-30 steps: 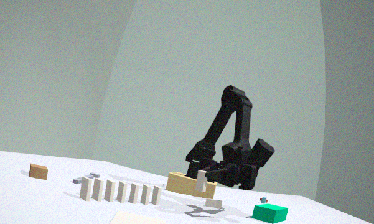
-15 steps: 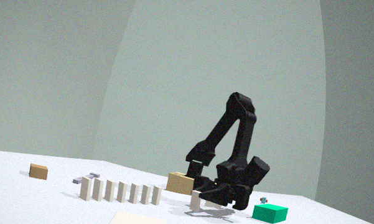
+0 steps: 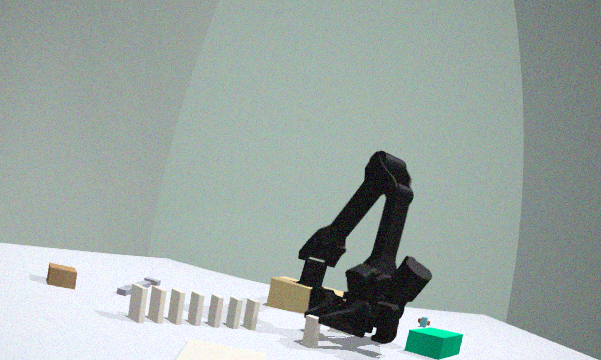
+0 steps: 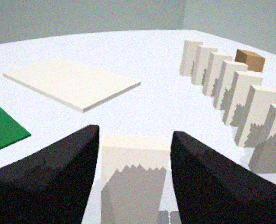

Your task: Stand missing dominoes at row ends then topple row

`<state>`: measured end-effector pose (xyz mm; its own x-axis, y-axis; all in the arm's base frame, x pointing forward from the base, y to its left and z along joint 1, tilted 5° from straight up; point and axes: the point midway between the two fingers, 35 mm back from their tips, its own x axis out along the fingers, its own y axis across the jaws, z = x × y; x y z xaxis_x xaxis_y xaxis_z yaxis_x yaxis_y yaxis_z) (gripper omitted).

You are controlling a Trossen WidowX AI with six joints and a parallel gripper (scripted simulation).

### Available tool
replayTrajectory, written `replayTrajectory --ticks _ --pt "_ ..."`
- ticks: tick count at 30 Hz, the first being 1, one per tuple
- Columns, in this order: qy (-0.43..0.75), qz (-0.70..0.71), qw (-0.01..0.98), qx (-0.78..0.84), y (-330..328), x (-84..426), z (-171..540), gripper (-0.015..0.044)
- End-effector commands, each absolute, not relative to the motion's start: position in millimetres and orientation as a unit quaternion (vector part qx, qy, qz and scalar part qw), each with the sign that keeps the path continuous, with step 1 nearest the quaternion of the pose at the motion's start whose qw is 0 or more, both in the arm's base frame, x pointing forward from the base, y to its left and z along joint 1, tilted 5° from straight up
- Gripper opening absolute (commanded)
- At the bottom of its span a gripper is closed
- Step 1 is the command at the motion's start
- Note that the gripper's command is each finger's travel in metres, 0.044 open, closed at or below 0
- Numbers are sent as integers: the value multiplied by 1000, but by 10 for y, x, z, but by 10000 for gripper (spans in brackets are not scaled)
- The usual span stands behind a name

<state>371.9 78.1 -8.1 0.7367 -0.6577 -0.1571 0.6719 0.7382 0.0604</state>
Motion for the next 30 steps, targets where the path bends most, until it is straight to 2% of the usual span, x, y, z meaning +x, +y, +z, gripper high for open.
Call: replayTrajectory --ticks 1,10,14,19,25,30 --pt "60 -358 930 60 785 3726 -73 212" --pt "60 -358 930 60 785 3726 -73 440" --pt "60 -358 930 60 782 3730 -8 440" --pt "62 -357 930 57 740 3727 404 440" --pt "62 -357 930 57 737 3726 420 440" --pt "160 -307 937 48 836 4150 311 440"
